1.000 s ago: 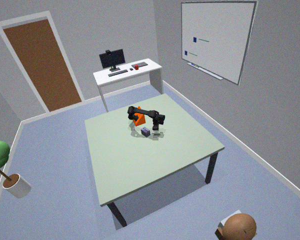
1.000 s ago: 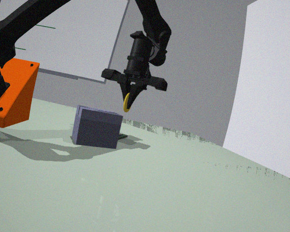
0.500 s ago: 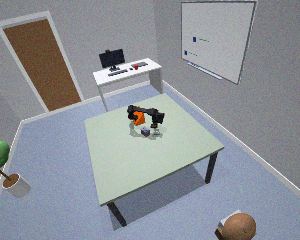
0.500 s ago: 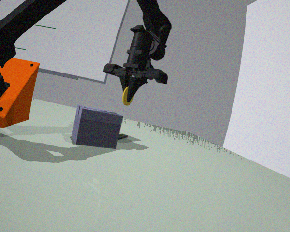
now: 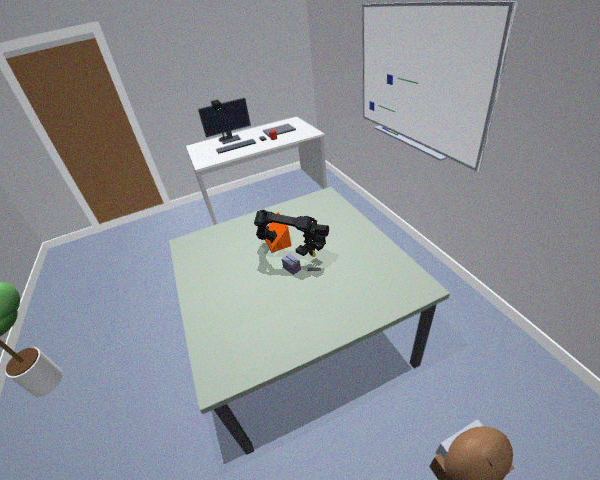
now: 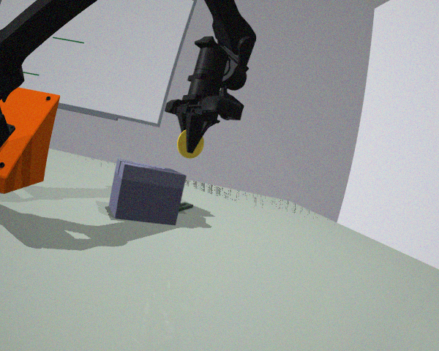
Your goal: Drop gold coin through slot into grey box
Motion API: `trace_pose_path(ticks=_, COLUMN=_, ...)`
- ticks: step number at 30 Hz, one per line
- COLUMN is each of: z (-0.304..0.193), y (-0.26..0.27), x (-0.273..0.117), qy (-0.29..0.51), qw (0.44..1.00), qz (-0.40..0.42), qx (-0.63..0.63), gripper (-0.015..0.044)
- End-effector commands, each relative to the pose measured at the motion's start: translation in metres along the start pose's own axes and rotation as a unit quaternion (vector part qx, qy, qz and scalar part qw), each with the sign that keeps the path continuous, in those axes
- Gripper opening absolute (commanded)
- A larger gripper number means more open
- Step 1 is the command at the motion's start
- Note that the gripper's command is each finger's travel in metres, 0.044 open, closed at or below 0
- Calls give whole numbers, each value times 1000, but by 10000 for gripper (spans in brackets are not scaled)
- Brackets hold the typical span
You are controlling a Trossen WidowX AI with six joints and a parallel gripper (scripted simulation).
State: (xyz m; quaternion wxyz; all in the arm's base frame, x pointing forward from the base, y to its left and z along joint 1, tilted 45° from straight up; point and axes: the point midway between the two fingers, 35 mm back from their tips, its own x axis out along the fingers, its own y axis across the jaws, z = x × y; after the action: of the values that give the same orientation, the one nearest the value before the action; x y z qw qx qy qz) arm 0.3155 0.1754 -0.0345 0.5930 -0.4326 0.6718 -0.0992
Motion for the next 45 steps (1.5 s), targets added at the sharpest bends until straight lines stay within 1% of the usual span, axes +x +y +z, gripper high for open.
trace_pose_path(ticks=1, z=-2, y=2, x=1, qy=2, qw=999, qz=2, qx=45, gripper=0)
trace_pose_path(ticks=9, z=-4, y=-1, x=0, qy=2, qw=999, qz=2, qx=45, gripper=0)
trace_pose_path(ticks=45, z=-75, y=-60, x=-2, qy=4, qw=999, qz=1, qx=35, gripper=0)
